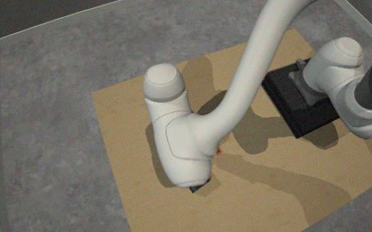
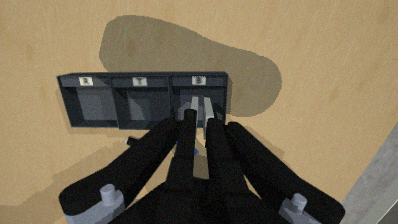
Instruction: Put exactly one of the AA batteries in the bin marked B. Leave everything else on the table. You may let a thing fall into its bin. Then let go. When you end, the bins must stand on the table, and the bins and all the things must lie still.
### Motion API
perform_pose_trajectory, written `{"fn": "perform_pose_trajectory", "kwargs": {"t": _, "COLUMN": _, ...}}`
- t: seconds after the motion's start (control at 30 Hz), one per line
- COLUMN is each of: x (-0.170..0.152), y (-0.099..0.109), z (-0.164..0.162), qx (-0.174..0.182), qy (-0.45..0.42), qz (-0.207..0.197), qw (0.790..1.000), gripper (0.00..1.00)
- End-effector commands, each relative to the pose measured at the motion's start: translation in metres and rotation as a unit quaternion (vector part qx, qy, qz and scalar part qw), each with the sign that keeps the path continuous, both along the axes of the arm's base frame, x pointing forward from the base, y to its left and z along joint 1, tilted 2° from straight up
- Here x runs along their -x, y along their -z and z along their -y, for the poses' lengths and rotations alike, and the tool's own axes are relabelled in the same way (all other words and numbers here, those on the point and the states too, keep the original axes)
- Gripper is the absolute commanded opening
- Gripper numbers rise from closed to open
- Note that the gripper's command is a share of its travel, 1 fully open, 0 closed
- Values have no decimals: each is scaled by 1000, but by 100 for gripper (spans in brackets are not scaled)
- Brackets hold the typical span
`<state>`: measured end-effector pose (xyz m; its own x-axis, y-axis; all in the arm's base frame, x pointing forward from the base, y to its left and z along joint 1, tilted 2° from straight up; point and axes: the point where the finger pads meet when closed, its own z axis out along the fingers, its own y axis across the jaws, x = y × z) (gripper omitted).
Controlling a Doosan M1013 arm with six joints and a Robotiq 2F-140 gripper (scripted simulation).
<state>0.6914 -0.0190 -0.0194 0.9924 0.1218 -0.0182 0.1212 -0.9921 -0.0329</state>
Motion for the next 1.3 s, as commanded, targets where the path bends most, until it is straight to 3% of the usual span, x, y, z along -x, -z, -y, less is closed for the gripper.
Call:
{"fn": "perform_pose_trajectory", "kwargs": {"t": 0.0, "x": 0, "y": -8, "z": 0, "qx": 0, "qy": 0, "qz": 0, "qw": 1000, "gripper": 5}}
{"fn": "perform_pose_trajectory", "kwargs": {"t": 0.13, "x": 0, "y": -18, "z": 0, "qx": 0, "qy": 0, "qz": 0, "qw": 1000, "gripper": 5}}
{"fn": "perform_pose_trajectory", "kwargs": {"t": 0.83, "x": 17, "y": -21, "z": -82, "qx": 0, "qy": 0, "qz": 0, "qw": 1000, "gripper": 5}}
{"fn": "perform_pose_trajectory", "kwargs": {"t": 1.27, "x": 18, "y": 8, "z": -82, "qx": 0, "qy": 0, "qz": 0, "qw": 1000, "gripper": 5}}
